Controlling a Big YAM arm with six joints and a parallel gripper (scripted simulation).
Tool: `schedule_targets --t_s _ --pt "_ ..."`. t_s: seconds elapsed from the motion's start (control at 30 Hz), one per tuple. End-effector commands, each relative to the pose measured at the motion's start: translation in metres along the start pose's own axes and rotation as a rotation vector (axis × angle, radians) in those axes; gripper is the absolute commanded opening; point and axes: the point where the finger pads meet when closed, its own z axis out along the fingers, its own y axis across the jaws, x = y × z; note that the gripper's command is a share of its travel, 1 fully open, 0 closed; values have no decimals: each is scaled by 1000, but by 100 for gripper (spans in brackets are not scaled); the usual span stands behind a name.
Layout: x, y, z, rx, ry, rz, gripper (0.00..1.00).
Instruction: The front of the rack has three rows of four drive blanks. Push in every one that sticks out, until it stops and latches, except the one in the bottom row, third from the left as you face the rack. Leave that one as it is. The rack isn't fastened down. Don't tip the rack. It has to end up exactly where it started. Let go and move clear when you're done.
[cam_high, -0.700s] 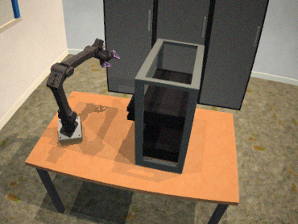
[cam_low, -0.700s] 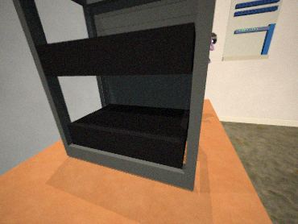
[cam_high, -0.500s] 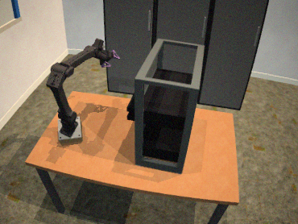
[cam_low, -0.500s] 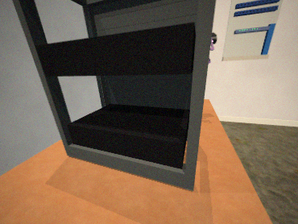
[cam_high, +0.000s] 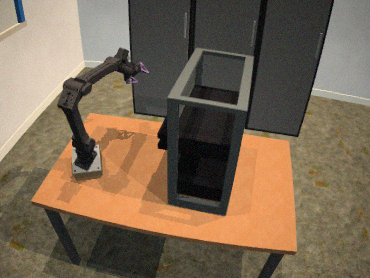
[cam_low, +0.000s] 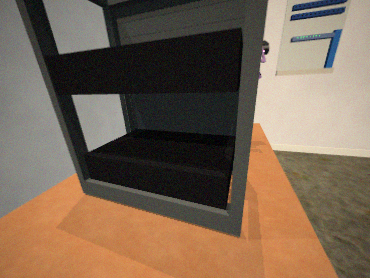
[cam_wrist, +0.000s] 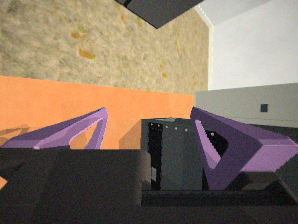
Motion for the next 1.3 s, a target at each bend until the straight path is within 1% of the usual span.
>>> schedule_targets --t_s 0.0,0.53,0.73,0.83,0.9,0.97,1.0,1.03,1.1,1.17,1.23,1.27 --pt "-12 -17 -7 22 -25 27 100" --pt "-11 -17 -7 22 -26 29 100" --pt "-3 -14 -8 28 -26 48 100" --pt "-6 -22 -10 39 -32 67 100" --pt "1 -15 -7 34 -21 64 100" --pt "1 -15 -7 34 -21 64 100" --pt "-17 -46 -19 68 -59 112 100" --pt "-12 -40 -16 64 -49 108 100" --pt "5 -21 -8 46 -22 91 100" --pt "7 -21 -8 51 -22 103 100" --pt "3 -28 -13 65 -35 125 100" --pt "6 -26 -13 66 -33 130 100"
